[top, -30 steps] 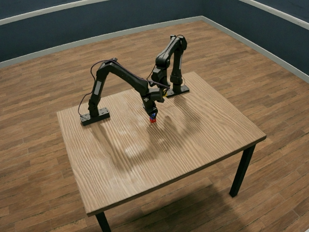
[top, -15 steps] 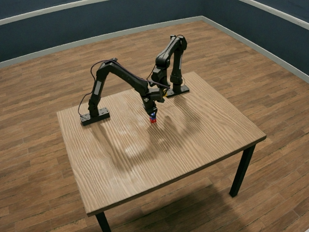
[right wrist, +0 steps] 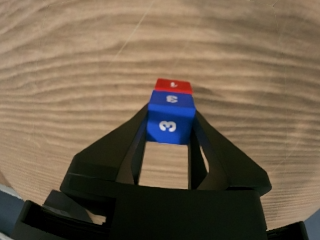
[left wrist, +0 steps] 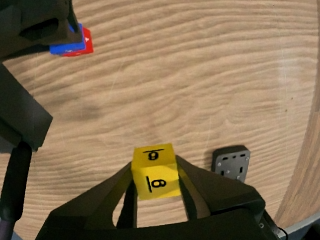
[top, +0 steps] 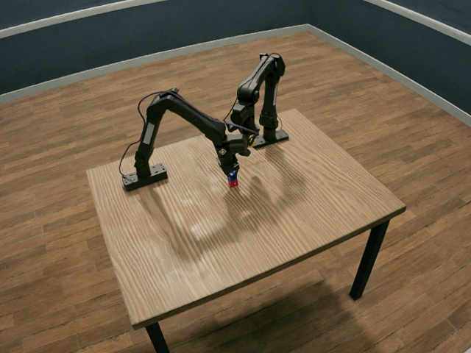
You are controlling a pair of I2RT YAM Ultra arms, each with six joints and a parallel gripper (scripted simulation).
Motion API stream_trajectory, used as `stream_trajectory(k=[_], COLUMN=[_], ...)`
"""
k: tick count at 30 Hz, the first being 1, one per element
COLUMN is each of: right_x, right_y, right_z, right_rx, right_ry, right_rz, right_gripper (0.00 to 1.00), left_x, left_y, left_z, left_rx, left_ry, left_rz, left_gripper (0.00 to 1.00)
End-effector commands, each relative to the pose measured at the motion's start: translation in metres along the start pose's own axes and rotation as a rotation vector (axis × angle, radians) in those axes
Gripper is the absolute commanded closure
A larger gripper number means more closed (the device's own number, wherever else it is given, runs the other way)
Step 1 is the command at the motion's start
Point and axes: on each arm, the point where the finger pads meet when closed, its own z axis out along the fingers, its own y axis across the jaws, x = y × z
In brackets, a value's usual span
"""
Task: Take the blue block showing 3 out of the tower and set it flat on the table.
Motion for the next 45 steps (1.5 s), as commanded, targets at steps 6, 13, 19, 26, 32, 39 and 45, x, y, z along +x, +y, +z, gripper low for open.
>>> stream_trajectory(k=[6,13,19,26,32,39,45], right_x=[-0.017,-0.01,0.011,0.066,0.094,0.103,0.099], right_y=[-0.001,-0.001,0.011,0.043,0.061,0.066,0.063], right_z=[-0.044,-0.041,-0.044,-0.043,-0.04,-0.039,-0.041], right_rx=[0.012,0.026,0.027,0.018,0.011,0.007,0.013], right_ry=[-0.041,-0.058,-0.058,-0.041,-0.029,-0.022,-0.031], right_rz=[-0.014,-0.017,-0.017,-0.012,-0.007,-0.002,-0.004], right_gripper=[0.73,0.73,0.73,0.73,0.73,0.73,0.73], left_x=[0.004,0.004,0.004,0.004,0.004,0.004,0.004], left_y=[-0.006,-0.006,-0.006,-0.006,-0.006,-0.006,-0.006], left_z=[-0.001,-0.001,-0.001,-0.001,-0.001,-0.001,-0.001], left_rx=[-0.004,-0.004,-0.004,-0.004,-0.004,-0.004,-0.004], left_ry=[-0.003,-0.003,-0.003,-0.003,-0.003,-0.003,-0.003], left_rz=[0.007,0.007,0.007,0.007,0.007,0.007,0.007], left_gripper=[0.73,0.73,0.73,0.73,0.73,0.73,0.73])
